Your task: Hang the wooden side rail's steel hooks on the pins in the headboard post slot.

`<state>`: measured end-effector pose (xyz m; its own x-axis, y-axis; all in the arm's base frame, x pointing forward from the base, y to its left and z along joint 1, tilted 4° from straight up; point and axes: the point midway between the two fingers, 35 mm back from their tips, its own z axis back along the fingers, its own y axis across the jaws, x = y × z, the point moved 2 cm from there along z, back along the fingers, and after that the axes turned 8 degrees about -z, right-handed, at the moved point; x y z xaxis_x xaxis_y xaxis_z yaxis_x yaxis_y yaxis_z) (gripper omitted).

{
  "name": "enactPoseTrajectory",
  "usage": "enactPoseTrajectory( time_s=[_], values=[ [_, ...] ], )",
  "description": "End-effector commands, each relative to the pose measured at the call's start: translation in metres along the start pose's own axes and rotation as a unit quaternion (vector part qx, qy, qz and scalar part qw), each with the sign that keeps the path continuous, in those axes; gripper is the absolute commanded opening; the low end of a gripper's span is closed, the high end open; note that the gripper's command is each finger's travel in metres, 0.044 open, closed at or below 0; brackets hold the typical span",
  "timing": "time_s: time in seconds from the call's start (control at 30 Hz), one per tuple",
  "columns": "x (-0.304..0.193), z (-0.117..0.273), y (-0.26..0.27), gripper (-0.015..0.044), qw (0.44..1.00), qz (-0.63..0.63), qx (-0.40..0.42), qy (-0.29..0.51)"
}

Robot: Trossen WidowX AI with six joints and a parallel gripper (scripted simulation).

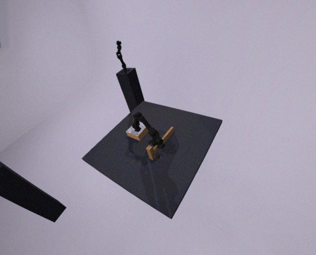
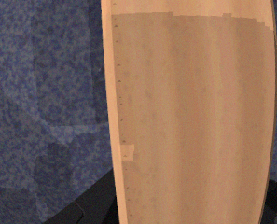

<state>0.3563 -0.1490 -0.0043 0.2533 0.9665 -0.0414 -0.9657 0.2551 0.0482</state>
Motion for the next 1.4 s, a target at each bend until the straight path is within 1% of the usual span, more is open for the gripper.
enactPoseTrajectory(
  time_s=[0.0, 1.37],
  values=[
    [-0.0014, 0.0034, -0.004, 0.0, 1.0, 0.001, -0.007, 0.001],
    [-0.0063, 0.0007, -0.0006, 0.0, 1.0, 0.001, -0.007, 0.001]
  ],
)
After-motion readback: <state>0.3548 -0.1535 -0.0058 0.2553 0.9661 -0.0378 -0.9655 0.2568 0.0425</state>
